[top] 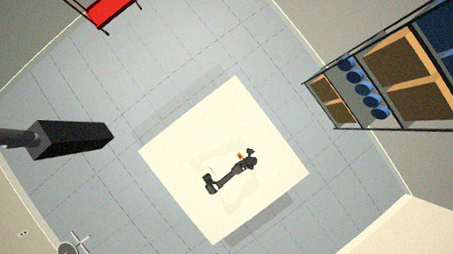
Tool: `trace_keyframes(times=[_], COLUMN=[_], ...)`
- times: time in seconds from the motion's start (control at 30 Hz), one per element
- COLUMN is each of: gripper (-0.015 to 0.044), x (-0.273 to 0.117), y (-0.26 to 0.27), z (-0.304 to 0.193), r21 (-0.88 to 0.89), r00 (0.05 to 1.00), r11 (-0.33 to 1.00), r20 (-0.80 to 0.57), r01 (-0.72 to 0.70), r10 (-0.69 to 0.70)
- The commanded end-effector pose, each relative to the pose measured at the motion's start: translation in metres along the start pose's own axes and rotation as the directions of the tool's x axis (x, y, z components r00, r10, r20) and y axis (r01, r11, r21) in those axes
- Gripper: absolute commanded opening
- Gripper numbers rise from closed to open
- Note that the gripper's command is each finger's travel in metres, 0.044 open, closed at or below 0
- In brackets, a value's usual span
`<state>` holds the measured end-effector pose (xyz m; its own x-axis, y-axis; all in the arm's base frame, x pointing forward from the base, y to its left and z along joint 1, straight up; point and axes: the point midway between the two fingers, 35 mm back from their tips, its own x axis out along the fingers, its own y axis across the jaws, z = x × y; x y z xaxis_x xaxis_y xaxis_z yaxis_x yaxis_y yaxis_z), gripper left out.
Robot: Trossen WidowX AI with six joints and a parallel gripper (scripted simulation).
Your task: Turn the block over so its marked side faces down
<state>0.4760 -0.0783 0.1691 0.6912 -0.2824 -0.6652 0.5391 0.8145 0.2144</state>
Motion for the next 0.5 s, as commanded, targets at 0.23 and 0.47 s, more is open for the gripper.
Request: trace_keyframes(times=[0.23, 0.47], gripper=[0.044, 0.044], x=[-0.023, -0.024], y=[-0.038, -0.038], z=[-0.119, -0.12], r21=[-0.506, -0.506], r00=[0.692, 0.692], r11=[0.817, 0.818], r20=[-0.694, -0.695], r01=[-0.274, -0.274], r10=[-0.198, -0.198])
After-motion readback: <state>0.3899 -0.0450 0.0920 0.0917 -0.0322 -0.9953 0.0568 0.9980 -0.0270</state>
